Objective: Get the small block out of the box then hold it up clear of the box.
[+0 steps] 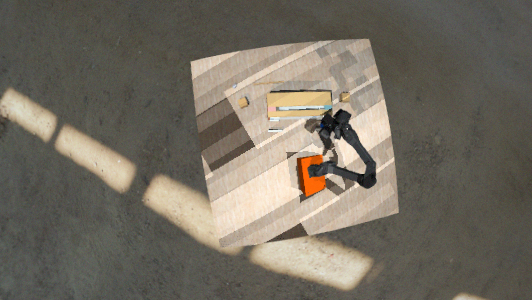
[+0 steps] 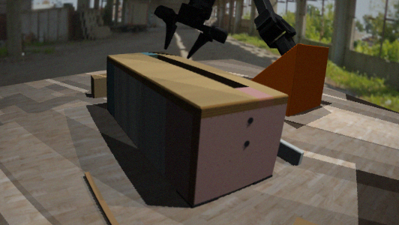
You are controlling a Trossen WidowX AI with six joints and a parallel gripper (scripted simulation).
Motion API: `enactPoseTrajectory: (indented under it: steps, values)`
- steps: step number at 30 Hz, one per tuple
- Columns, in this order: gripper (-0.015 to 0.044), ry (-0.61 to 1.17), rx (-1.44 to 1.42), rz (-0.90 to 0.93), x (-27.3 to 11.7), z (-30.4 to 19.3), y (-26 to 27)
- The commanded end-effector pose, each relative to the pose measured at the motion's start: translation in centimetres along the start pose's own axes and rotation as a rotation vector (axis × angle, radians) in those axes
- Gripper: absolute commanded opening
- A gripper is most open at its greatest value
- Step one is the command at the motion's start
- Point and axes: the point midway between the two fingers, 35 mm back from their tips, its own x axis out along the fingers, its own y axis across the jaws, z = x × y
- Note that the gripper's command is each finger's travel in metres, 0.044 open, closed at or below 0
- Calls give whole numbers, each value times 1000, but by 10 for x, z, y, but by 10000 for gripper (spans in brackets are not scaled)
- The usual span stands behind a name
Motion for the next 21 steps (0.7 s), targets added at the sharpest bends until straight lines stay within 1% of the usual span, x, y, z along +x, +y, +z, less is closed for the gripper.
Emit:
enactPoseTrajectory:
  steps: [1, 21]
  values:
    - [285, 18, 905, 31, 20, -7, 12]
    - [285, 47, 1992, 30, 37, -13, 20]
